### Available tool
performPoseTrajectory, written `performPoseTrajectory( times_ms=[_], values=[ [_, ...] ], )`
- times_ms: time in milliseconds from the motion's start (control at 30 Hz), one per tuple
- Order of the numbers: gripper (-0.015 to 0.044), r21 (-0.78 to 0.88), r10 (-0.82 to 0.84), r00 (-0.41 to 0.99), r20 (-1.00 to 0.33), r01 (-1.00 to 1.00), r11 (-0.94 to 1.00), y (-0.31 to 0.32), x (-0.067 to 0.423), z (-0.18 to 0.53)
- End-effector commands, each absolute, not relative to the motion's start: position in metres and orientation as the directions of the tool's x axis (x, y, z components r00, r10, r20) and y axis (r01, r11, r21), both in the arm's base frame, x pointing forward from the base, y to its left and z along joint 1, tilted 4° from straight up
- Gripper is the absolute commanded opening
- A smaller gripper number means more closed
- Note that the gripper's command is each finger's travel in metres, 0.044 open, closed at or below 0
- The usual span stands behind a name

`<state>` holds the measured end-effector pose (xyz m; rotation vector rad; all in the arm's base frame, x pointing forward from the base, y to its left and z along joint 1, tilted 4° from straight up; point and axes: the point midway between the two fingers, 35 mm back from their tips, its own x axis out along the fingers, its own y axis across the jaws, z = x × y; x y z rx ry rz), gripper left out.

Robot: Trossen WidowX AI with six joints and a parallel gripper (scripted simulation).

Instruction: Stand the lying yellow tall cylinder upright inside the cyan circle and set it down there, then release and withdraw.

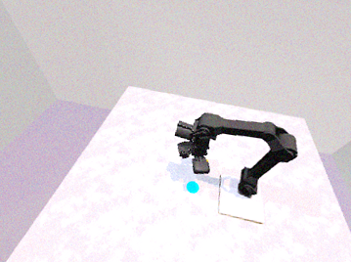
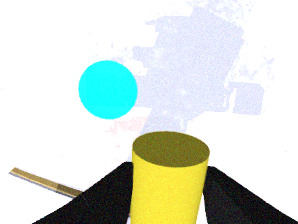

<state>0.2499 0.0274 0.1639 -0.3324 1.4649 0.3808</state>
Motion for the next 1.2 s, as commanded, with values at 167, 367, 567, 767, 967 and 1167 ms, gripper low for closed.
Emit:
performPoseTrajectory(
  times_ms=[167, 367, 567, 767, 967, 1167],
  values=[
    [0.0105, -0.009, 0.047, 0.073, -0.996, -0.627, 0.779, 0.048, 0.241, 0.169],
    [0.0105, -0.02, 0.049, 0.073, -0.996, -0.729, 0.684, 0.062, 0.234, 0.17],
    [0.0105, -0.03, 0.052, 0.073, -0.996, -0.816, 0.577, 0.074, 0.227, 0.172],
    [0.0105, -0.033, 0.052, 0.073, -0.996, -0.836, 0.548, 0.077, 0.225, 0.173],
    [0.0105, -0.019, 0.085, 0.08, -0.993, -0.828, 0.56, 0.078, 0.227, 0.17],
    [0.0105, -0.001, 0.128, 0.091, -0.988, -0.818, 0.575, 0.079, 0.229, 0.166]
  ],
)
